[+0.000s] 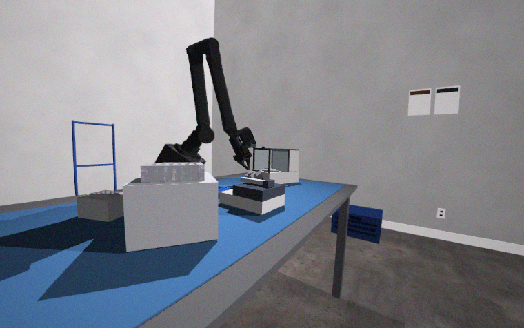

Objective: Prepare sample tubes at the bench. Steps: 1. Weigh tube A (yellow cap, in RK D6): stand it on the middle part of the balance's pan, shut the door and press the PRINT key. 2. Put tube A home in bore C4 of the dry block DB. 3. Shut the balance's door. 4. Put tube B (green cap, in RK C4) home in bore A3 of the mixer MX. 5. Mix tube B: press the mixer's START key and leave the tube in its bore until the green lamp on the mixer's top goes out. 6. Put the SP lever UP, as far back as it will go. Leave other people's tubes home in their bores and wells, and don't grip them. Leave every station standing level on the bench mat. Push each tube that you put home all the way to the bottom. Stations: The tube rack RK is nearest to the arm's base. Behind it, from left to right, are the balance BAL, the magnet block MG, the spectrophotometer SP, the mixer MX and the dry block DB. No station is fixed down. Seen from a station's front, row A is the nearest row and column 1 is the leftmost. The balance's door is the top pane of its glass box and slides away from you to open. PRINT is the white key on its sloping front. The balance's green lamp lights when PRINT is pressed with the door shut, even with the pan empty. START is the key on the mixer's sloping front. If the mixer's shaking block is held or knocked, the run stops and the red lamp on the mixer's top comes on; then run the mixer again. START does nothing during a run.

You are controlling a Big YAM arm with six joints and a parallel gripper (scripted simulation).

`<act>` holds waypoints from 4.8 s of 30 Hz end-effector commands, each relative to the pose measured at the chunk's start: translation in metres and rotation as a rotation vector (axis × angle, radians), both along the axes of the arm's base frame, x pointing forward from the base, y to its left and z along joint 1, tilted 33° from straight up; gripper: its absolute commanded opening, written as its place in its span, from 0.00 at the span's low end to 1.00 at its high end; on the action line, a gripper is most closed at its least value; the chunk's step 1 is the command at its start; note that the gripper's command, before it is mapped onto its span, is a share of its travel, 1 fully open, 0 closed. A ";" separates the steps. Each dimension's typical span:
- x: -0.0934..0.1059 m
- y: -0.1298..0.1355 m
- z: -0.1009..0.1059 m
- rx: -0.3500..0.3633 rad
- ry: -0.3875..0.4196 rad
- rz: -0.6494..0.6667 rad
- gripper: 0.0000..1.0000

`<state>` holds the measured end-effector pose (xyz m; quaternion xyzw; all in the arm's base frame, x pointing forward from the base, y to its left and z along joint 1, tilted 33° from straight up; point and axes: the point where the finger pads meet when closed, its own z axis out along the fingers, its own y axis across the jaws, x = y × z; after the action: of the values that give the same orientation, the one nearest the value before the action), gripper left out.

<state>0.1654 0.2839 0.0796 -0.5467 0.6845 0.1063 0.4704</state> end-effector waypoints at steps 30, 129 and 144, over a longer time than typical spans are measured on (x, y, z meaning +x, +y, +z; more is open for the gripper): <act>0.003 0.006 0.010 0.024 -0.013 0.002 0.00; 0.024 0.028 -0.004 0.026 -0.024 -0.002 0.00; 0.024 0.028 -0.004 0.026 -0.024 -0.002 0.00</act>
<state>0.1786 0.3006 0.0657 -0.5461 0.6828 0.1082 0.4731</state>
